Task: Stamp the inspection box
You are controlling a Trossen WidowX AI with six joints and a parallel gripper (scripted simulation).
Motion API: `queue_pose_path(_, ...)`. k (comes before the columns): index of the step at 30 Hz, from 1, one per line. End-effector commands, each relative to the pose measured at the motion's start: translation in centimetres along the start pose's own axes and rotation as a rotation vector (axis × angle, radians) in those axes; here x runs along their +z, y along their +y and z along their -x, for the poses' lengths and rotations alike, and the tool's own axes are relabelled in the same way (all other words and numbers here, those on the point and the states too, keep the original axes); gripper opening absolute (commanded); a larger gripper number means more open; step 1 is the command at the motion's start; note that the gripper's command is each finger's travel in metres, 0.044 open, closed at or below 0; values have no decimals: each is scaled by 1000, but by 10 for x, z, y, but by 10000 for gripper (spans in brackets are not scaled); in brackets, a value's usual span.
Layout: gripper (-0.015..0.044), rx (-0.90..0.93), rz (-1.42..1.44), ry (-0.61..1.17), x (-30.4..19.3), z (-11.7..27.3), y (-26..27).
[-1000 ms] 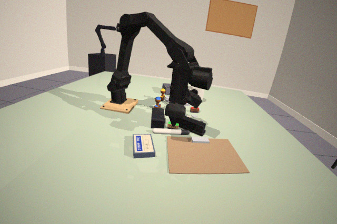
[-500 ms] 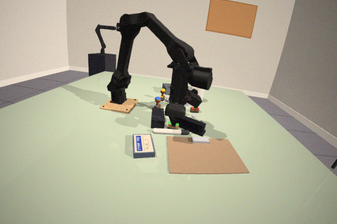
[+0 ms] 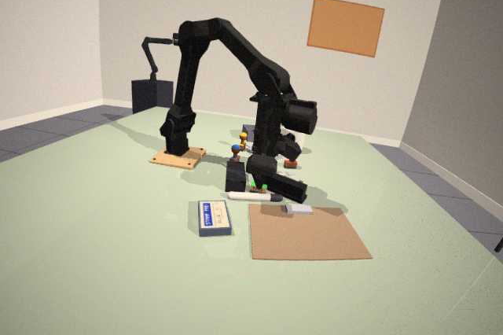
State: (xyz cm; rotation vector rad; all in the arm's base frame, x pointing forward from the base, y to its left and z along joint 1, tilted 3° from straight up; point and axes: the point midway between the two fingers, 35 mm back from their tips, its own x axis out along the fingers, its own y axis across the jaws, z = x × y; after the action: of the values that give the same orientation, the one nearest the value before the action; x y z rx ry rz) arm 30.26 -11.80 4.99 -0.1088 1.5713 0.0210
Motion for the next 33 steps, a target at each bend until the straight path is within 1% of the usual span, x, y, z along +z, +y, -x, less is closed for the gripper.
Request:
queue_pose_path(1, 215, -1, 2, 6, -1, -4, 0)
queue_pose_path(3, 215, -1, 2, 6, -1, -4, 0)
queue_pose_path(23, 82, 0, 0, 0, 0, 0, 0)
queue_pose_path(26, 3, 0, 0, 0, 0, 1, 0)
queue_pose_path(33, 0, 2, 0, 0, 0, 4, 0)
